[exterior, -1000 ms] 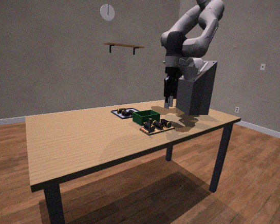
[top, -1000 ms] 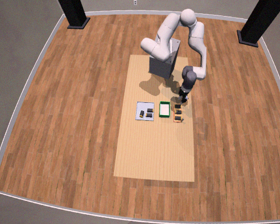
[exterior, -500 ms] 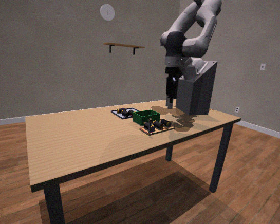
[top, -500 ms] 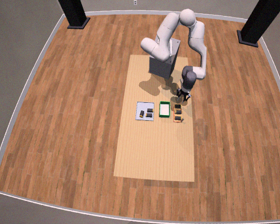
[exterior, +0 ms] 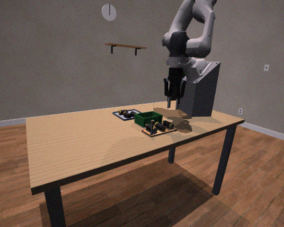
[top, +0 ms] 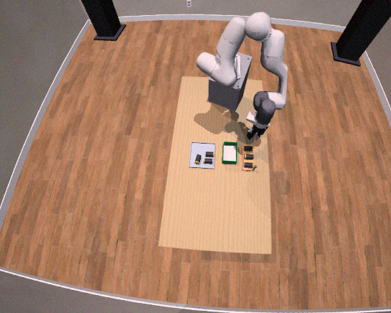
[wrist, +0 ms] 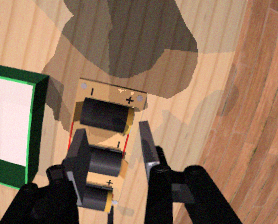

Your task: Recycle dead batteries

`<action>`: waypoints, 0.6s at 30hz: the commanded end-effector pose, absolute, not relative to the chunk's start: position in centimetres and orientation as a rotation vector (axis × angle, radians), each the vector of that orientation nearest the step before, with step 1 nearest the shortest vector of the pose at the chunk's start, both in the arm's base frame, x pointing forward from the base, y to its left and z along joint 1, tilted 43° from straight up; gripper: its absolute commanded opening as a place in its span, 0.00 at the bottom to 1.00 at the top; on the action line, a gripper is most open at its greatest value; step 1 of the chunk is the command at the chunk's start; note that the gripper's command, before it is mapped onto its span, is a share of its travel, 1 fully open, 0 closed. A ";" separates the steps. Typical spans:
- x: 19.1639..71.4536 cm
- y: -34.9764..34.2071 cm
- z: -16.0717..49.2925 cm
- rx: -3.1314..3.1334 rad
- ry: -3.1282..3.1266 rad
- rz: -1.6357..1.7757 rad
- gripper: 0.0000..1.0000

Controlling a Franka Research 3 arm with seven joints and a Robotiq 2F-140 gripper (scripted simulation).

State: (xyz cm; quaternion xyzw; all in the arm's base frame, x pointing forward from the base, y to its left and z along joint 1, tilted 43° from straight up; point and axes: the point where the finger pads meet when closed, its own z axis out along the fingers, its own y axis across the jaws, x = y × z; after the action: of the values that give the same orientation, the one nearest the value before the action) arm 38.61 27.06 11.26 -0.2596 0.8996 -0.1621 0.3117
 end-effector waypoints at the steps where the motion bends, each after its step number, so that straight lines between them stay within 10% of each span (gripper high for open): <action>1: 39.7 26.7 12.2 -1.283 2.142 -0.652 0.29; 18: 39.7 26.7 12.2 -1.942 1.742 -0.881 0.29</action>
State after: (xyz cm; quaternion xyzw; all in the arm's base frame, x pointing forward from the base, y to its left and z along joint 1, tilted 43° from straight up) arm 39.37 26.25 11.76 -0.6202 0.6977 -0.2870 0.2148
